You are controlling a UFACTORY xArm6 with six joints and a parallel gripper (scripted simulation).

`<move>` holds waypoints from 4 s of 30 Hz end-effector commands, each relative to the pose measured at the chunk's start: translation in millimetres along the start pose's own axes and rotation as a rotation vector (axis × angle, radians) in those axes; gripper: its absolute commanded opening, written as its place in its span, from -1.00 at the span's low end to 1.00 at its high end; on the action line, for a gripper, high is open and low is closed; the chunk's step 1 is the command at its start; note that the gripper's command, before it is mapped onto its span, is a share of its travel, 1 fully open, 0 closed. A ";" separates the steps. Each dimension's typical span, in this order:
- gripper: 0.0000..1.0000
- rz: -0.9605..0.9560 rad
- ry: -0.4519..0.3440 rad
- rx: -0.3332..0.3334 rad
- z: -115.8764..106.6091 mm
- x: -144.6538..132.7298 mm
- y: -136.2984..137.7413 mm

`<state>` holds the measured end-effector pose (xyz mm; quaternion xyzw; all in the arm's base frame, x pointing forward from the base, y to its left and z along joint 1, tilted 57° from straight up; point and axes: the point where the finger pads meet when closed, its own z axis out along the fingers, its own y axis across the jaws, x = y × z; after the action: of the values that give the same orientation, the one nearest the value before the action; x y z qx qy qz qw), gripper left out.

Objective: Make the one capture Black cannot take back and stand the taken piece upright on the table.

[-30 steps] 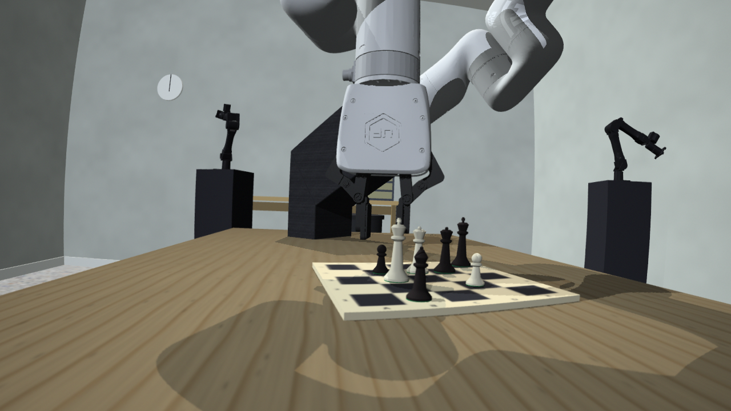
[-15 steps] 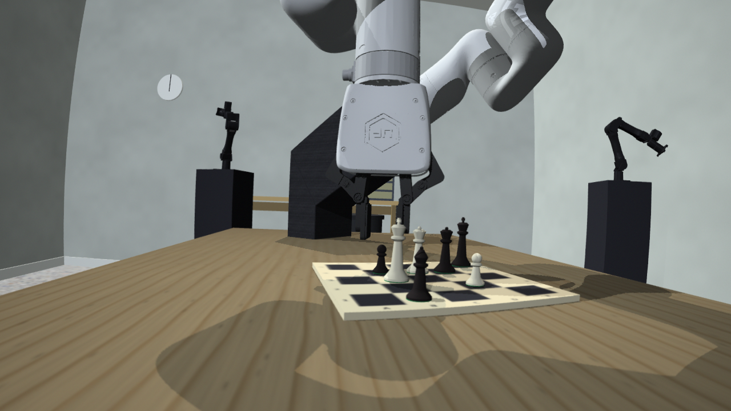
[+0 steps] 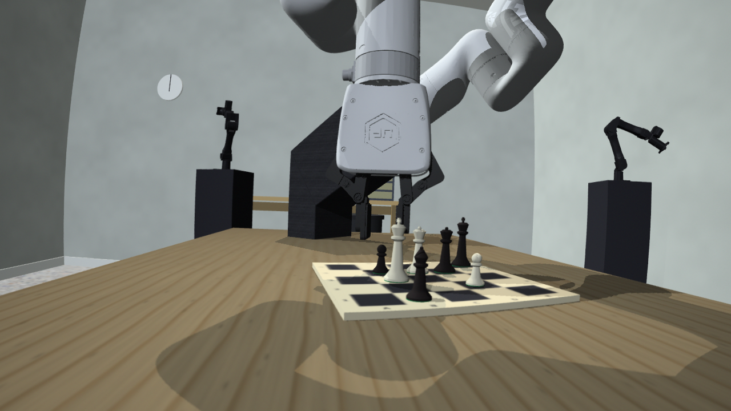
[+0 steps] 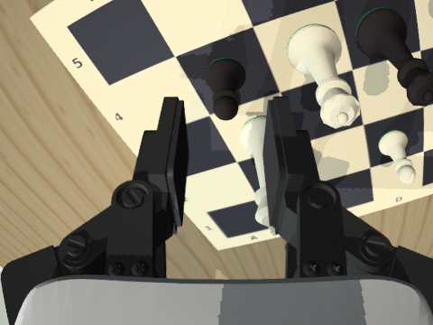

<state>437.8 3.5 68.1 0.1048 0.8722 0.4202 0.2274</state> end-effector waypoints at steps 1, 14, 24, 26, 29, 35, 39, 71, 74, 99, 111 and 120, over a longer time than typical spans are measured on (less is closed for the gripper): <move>-0.31 0.000 -0.002 0.000 -0.7 -0.8 -0.1; -0.31 0.000 -0.002 0.000 1.2 -0.8 -0.1; -0.31 0.000 -0.002 0.000 13.6 -0.8 -0.1; -0.31 0.000 -0.002 0.000 17.6 -0.8 -0.1; -0.31 0.000 -0.002 0.000 23.4 -0.9 -0.2; -0.31 0.000 -0.002 0.000 30.9 -0.9 -0.2; -0.31 0.000 -0.002 0.000 32.0 -0.9 -0.2; -0.31 0.000 -0.002 0.000 32.0 -0.9 -0.2; -0.31 0.000 -0.002 0.000 32.0 -0.9 -0.2; -1.00 0.000 -0.002 0.000 32.0 -0.9 -0.2; -1.00 0.000 -0.002 0.000 32.0 -0.9 -0.2; -1.00 0.000 -0.002 0.000 -2.0 -0.8 -0.1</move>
<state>447.0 18.4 56.0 0.1044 0.8727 0.4200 0.2260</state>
